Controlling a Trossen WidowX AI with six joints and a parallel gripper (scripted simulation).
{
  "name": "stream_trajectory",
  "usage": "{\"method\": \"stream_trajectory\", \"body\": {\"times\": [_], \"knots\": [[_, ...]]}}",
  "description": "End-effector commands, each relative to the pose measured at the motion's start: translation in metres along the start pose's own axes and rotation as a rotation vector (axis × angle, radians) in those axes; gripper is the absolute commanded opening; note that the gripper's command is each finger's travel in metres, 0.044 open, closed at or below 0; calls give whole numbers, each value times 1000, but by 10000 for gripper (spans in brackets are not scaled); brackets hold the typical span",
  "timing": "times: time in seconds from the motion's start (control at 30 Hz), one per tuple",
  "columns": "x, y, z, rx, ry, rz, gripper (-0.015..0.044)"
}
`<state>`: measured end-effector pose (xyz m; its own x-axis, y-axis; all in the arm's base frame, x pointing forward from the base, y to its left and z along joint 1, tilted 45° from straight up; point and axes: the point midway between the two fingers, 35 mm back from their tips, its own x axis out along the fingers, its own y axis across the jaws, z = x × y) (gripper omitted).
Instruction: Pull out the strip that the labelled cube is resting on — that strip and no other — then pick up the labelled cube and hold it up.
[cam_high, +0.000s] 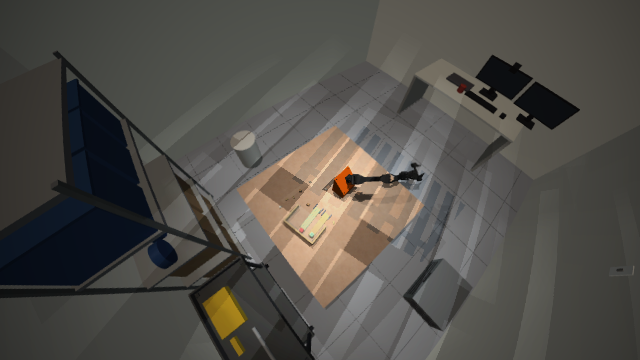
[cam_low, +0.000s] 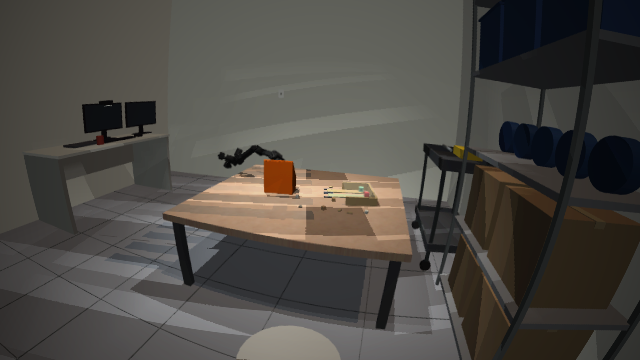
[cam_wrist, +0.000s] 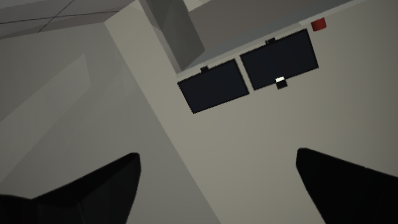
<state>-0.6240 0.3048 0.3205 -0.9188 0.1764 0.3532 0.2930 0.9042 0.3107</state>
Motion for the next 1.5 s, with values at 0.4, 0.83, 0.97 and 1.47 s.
{"method": "stream_trajectory", "body": {"times": [0.4,0.83,0.97,1.47], "knots": [[-19,57,-7,-225,-55,114,400],[-79,167,-56,-564,-149,229,400],[-104,201,-71,-665,-197,268,400],[-202,301,-123,-993,-390,415,400]]}}
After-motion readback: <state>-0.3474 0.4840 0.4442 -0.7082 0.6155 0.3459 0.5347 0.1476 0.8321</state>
